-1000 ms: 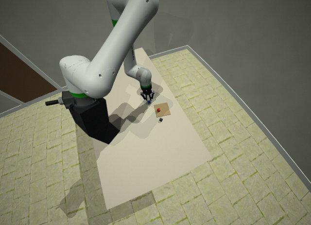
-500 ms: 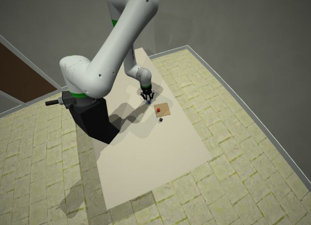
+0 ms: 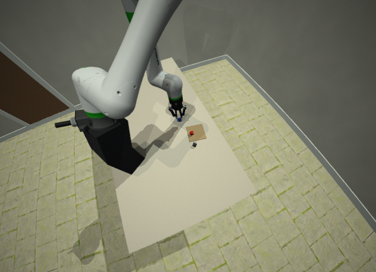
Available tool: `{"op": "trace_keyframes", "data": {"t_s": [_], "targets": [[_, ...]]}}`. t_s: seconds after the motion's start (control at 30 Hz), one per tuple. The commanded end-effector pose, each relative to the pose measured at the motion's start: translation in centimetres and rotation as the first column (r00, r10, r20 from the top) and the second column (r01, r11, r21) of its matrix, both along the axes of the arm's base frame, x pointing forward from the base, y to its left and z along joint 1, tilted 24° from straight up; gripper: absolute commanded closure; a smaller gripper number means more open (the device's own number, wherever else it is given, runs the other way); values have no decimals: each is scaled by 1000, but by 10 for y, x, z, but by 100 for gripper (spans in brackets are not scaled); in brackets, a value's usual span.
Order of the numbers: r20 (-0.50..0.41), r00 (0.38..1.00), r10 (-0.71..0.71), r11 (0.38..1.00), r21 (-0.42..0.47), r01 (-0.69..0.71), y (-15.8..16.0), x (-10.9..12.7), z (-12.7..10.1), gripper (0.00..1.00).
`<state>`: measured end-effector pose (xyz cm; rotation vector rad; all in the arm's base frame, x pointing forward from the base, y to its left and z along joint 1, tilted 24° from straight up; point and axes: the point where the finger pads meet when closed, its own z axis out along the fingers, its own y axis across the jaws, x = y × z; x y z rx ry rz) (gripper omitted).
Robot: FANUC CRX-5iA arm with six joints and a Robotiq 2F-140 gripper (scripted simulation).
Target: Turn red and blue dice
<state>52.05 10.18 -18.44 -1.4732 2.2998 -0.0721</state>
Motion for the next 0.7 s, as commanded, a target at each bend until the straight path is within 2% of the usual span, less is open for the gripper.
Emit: {"op": "trace_keyframes", "data": {"t_s": [0.0, 0.2, 0.67], "targets": [[-1, 1000, 0, 1000, 1, 0, -6, -12, 31, 87], [-1, 1000, 0, 1000, 1, 0, -7, -16, 40, 87], [1, 1000, 16, 1000, -4, -16, -3, -11, 35, 87]]}}
